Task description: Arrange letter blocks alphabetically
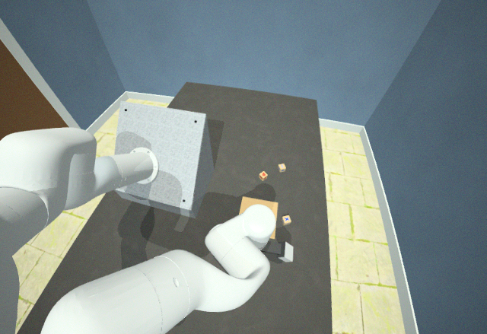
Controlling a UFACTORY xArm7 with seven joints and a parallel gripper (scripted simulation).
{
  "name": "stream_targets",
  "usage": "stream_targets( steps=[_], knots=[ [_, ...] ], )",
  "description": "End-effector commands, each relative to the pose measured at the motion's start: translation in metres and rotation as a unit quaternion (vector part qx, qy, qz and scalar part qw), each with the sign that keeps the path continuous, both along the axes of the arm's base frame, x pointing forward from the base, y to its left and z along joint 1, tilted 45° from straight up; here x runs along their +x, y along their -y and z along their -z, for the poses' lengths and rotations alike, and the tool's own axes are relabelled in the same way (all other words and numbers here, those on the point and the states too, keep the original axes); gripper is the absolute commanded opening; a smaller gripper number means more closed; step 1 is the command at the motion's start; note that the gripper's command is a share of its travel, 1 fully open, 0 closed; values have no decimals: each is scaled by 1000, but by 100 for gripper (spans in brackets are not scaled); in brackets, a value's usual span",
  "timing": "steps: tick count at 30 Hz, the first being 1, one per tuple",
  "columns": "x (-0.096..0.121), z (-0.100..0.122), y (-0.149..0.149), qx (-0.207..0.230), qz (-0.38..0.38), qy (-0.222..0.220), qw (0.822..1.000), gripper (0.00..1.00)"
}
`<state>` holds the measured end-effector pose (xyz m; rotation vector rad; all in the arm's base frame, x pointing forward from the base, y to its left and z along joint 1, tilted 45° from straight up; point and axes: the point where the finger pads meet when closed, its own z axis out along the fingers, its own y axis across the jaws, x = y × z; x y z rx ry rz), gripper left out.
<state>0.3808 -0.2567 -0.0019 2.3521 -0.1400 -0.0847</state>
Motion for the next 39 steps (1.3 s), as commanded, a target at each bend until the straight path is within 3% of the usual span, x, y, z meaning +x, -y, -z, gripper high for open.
stream_targets(
  steps=[1,13,28,39],
  knots=[
    [2,-1,-1,0,-2,1,1000,26],
    [2,-1,-1,0,-2,1,1000,42],
    [2,-3,-3,0,-2,1,1000,42],
    [6,-32,-33,0,-2,1,1000,42]
  ],
)
